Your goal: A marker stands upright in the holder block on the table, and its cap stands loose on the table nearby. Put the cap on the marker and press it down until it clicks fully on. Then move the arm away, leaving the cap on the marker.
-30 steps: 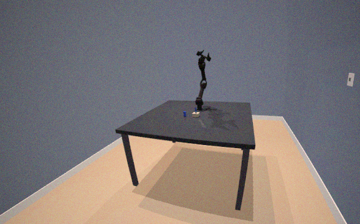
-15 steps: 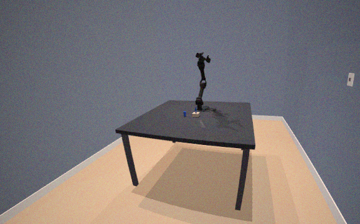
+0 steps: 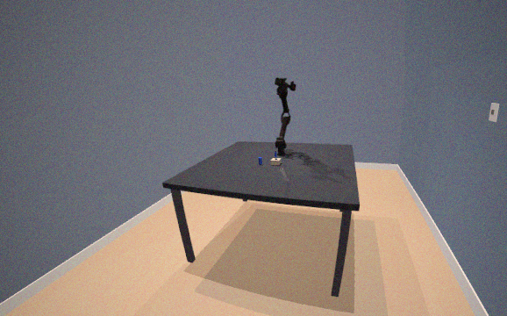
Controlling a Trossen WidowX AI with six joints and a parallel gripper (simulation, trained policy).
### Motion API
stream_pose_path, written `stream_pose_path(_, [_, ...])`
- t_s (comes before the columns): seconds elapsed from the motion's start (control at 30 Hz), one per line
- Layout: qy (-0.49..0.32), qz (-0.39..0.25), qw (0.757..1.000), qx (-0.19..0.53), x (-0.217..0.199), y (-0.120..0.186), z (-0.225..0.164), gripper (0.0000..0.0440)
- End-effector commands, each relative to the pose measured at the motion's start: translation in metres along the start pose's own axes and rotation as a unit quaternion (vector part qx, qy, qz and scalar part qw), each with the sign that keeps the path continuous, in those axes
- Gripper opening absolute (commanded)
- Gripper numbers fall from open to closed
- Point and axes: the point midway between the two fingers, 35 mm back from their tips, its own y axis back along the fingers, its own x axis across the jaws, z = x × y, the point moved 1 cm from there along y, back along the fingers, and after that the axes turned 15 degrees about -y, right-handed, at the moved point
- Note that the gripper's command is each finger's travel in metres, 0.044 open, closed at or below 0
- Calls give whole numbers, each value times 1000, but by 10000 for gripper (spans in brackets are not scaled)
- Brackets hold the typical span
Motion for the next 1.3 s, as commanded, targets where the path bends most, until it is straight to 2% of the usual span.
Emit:
stream_pose_path(0.0, [-24, -3, 999, -28, 6, -5, 16, 315])
stream_pose_path(0.67, [-122, -6, 984, -130, 23, -15, 72, 317])
stream_pose_path(1.27, [-216, 3, 952, -218, 36, -19, 124, 319])
